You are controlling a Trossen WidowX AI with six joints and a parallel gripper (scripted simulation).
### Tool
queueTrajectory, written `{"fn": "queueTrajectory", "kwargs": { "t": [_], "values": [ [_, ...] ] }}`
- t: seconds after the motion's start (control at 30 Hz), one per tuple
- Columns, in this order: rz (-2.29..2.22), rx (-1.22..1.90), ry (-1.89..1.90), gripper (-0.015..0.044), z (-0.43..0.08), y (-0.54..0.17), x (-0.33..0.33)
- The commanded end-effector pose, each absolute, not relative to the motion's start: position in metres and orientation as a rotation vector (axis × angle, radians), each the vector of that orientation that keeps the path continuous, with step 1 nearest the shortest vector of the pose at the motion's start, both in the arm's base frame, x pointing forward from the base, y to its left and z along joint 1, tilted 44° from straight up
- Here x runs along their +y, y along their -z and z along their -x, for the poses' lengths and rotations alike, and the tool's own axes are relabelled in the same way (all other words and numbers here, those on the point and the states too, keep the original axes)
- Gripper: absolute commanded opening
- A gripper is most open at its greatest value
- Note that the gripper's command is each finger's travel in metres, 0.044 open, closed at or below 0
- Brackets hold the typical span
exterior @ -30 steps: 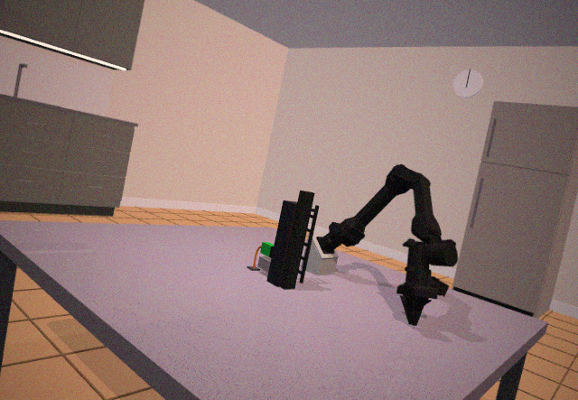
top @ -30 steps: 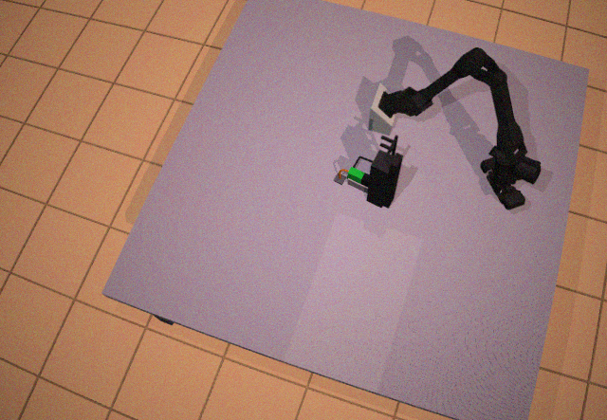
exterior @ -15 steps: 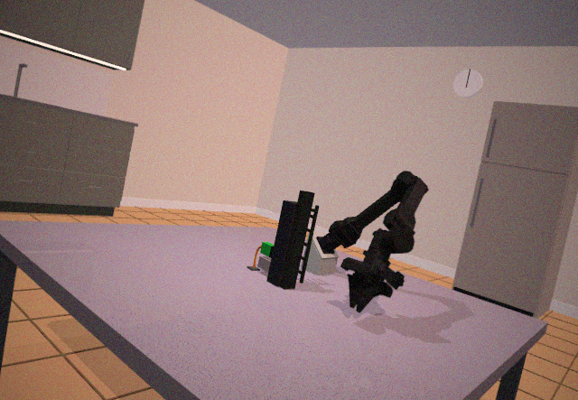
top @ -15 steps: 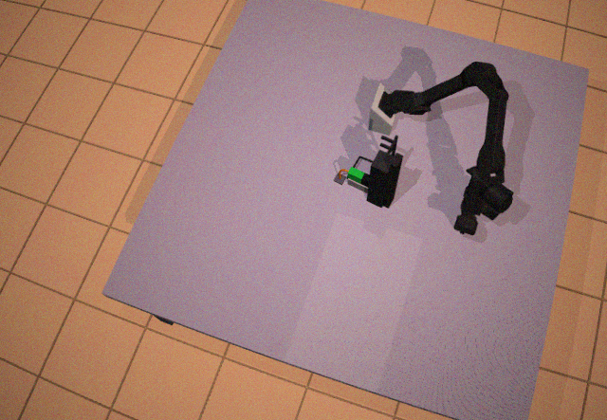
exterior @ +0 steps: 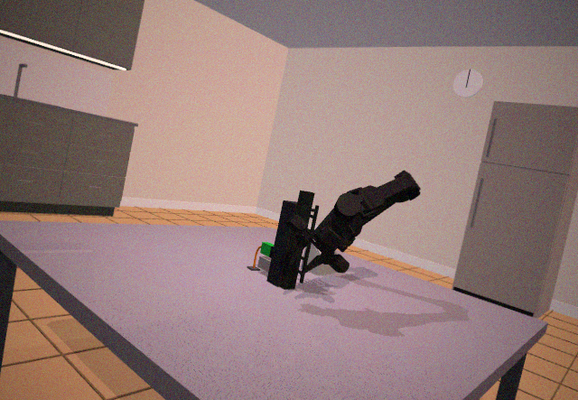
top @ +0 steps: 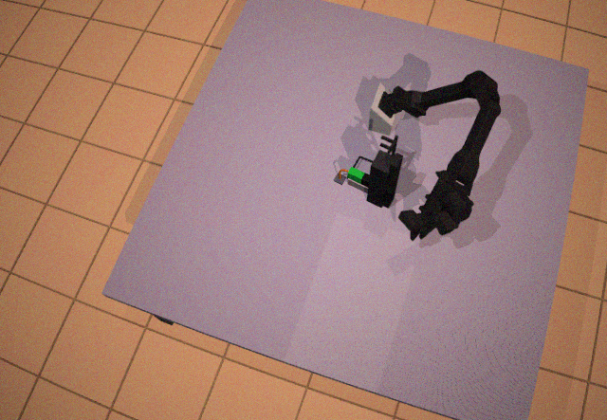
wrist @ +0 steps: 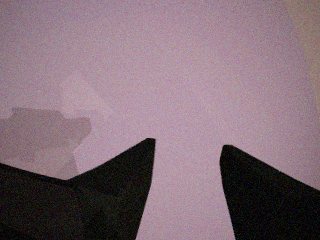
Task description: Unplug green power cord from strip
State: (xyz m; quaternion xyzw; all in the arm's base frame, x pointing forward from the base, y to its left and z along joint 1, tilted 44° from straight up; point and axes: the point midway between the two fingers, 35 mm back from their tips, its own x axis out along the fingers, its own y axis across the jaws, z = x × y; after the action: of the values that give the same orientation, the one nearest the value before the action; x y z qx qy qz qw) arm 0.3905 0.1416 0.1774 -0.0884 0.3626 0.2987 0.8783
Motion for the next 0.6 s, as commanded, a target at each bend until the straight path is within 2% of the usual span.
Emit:
{"fn": "queueTrajectory", "kwargs": {
  "t": [0.0, 0.3, 0.47, 0.57],
  "values": [
    [0.041, 0.804, -0.475, 0.0160, -0.411, -0.169, 0.095],
    [-0.270, 0.891, -0.152, 0.0160, -0.429, -0.141, -0.010],
    [-0.373, 0.921, -0.038, 0.0160, -0.423, -0.124, -0.062],
    [-0.474, 0.991, 0.007, 0.0160, -0.413, -0.106, -0.071]
  ]
}}
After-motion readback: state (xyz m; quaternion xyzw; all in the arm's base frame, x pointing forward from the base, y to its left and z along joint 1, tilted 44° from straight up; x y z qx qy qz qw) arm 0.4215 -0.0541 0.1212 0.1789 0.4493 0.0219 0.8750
